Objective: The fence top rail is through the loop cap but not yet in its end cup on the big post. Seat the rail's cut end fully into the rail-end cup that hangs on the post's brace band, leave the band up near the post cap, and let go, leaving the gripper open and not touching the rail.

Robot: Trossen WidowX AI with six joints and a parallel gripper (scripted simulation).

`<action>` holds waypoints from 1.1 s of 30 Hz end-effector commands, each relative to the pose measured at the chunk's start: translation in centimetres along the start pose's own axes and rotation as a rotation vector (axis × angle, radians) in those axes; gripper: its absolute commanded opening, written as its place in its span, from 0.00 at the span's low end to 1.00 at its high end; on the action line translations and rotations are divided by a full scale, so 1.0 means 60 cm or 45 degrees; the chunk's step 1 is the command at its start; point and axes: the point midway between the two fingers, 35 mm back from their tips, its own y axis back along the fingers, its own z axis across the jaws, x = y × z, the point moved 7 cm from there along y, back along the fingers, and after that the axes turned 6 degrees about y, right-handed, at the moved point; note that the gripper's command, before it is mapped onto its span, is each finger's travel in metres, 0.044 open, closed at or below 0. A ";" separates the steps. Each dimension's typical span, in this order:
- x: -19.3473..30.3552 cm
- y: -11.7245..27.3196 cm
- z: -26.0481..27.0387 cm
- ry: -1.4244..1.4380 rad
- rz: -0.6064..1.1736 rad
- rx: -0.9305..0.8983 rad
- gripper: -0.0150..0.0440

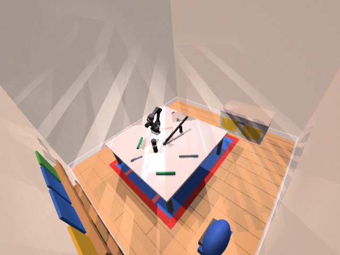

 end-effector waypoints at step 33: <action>0.089 -0.090 0.082 0.574 -0.077 0.025 1.00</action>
